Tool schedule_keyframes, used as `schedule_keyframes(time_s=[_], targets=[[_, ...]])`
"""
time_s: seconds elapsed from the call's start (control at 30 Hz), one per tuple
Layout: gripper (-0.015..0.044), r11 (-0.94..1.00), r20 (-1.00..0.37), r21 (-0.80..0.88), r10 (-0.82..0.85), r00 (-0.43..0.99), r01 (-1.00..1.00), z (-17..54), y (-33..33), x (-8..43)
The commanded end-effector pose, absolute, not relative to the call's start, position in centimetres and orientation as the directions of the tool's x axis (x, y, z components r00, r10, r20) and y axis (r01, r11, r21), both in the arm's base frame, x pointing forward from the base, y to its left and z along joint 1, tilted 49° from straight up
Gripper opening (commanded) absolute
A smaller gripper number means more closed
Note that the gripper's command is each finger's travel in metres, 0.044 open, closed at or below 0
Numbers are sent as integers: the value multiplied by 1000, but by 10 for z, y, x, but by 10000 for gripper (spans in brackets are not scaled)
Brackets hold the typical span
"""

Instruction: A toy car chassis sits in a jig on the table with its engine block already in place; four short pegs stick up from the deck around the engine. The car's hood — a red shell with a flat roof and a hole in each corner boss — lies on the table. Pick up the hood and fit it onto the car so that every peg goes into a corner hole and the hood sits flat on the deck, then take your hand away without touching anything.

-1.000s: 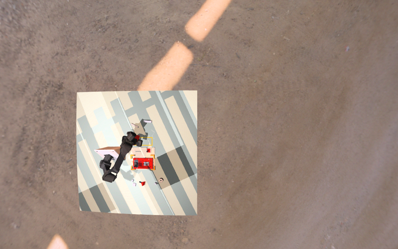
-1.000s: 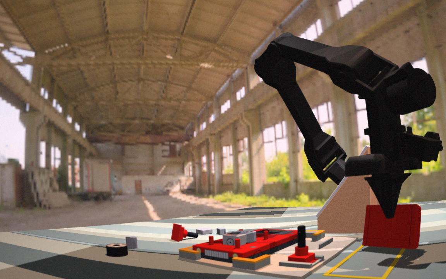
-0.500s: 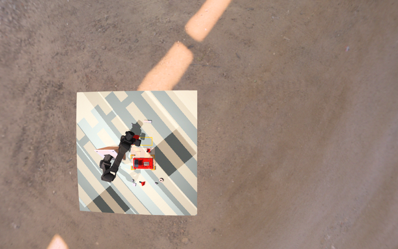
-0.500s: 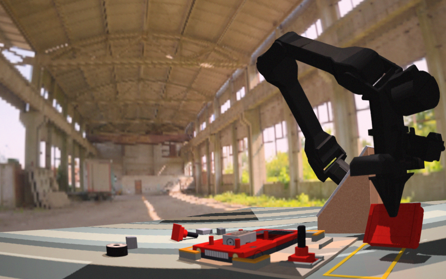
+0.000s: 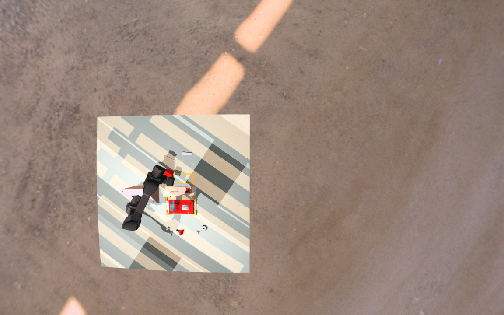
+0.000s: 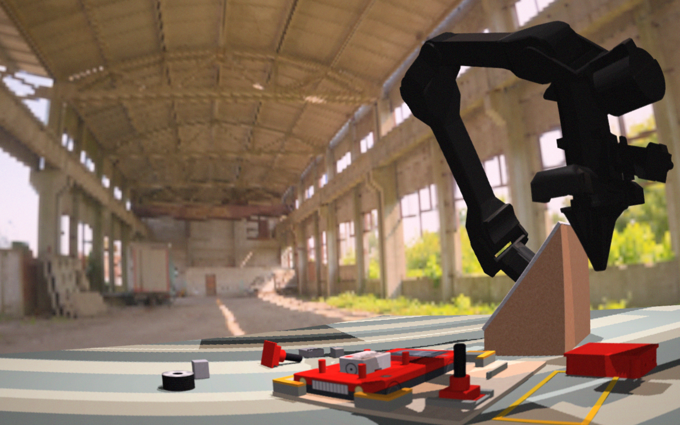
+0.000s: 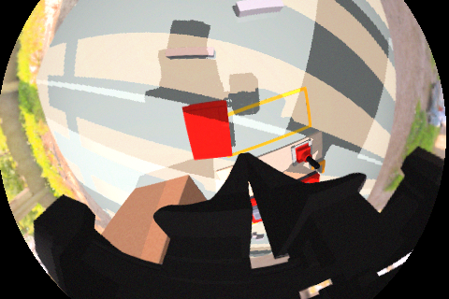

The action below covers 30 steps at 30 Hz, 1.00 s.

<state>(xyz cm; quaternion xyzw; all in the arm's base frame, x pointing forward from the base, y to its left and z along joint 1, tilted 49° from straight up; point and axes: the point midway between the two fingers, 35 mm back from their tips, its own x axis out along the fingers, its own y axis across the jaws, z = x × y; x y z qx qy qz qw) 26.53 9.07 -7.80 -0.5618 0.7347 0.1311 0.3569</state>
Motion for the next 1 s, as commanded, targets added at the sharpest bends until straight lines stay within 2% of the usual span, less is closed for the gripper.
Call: schedule_keyframes(time_s=[0.0,0.73,0.97], targets=[[0,341,-672,-208,-730,-119,-917,-66,102,266],[0,332,-677,-215,-729,-105,-919,-69,99,268],[184,340,-673,-205,-730,-120,-918,-101,80,230]])
